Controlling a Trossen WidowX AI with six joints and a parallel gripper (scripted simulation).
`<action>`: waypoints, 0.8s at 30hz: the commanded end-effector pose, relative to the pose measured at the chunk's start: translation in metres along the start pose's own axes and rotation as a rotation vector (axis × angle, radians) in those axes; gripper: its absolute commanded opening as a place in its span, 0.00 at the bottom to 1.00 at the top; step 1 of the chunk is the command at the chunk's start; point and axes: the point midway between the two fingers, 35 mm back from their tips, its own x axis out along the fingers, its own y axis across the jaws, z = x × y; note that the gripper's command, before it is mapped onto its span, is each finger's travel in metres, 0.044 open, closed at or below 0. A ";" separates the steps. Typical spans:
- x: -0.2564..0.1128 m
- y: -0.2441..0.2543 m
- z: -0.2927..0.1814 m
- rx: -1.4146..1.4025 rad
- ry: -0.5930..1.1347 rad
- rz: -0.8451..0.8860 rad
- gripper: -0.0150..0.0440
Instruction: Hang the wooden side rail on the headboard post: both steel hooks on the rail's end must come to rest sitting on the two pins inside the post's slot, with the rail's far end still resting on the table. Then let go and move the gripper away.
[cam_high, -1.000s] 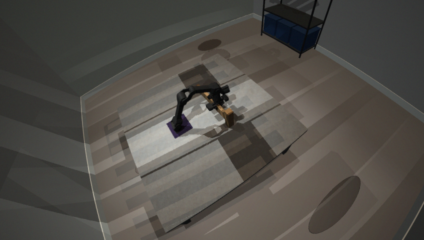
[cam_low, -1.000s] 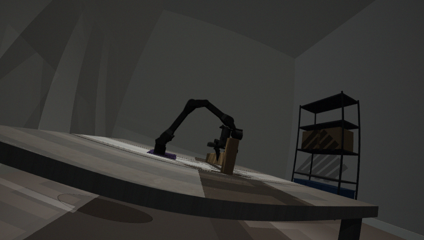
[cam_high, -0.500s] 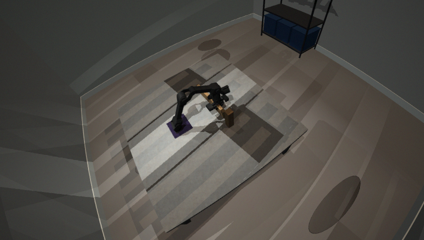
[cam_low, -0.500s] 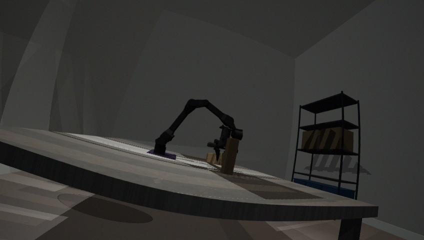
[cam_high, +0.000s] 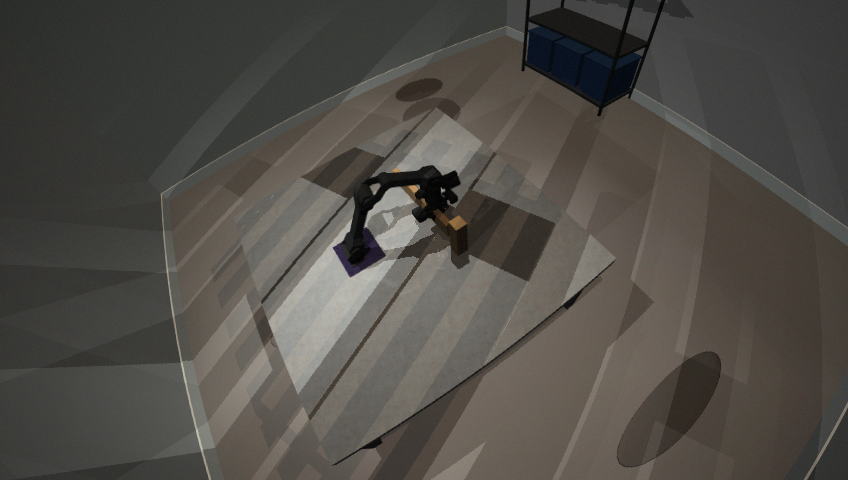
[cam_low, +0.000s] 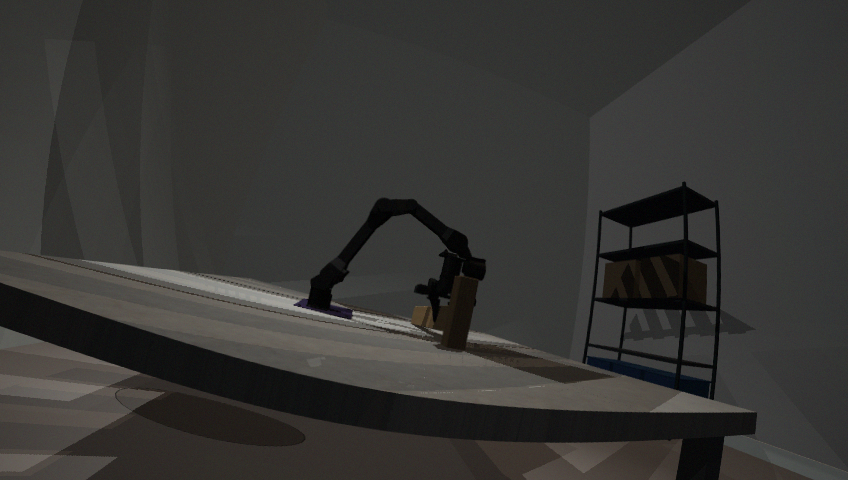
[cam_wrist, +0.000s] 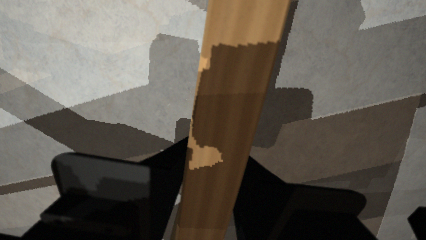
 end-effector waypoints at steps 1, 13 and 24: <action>-0.004 -0.002 -0.002 -0.004 0.005 -0.008 0.25; -0.004 -0.003 -0.003 -0.004 0.005 -0.008 0.25; -0.003 -0.002 -0.004 -0.004 0.006 -0.008 0.25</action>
